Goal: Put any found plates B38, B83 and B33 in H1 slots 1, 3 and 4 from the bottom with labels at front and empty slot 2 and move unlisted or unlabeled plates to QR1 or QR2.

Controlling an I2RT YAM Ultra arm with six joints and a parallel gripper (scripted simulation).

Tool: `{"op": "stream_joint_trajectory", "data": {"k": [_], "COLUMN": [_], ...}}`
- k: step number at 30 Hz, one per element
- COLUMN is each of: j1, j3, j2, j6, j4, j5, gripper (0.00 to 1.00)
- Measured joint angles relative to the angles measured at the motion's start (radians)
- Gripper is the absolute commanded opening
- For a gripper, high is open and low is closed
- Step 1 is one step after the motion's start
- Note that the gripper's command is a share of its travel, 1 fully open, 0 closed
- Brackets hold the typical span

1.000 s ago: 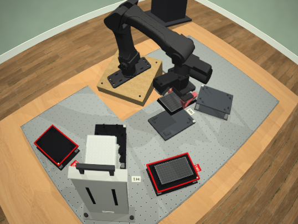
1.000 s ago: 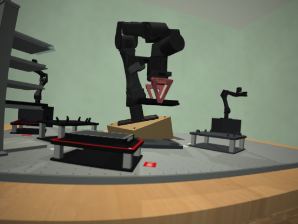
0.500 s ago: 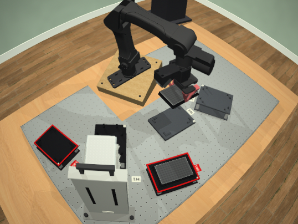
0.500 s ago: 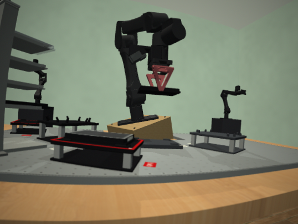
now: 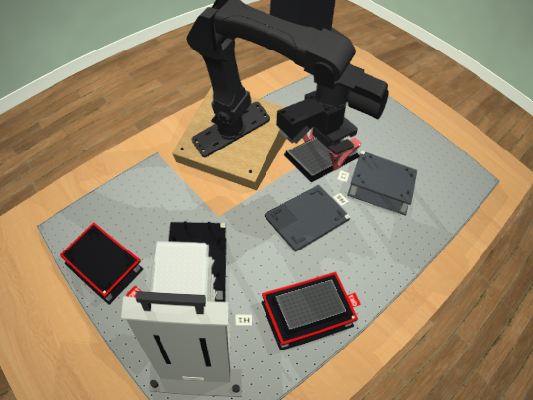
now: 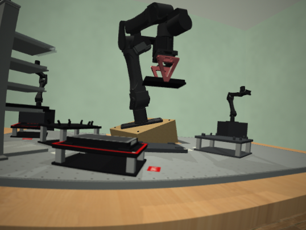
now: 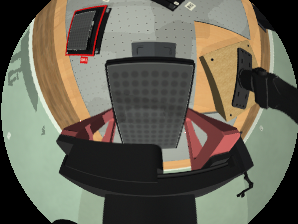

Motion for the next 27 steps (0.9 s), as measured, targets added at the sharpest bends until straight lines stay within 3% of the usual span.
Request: {"op": "stream_joint_trajectory", "data": {"k": [12, 21, 27], "j1": [0.028, 0.017, -0.056], "j3": [0.117, 0.129, 0.138], "j2": [0.018, 0.018, 0.010], "j6": [0.029, 0.004, -0.121], "j4": [-0.102, -0.124, -0.127], "j5": [0.001, 0.002, 0.000], "gripper": [0.86, 0.86, 0.86]}}
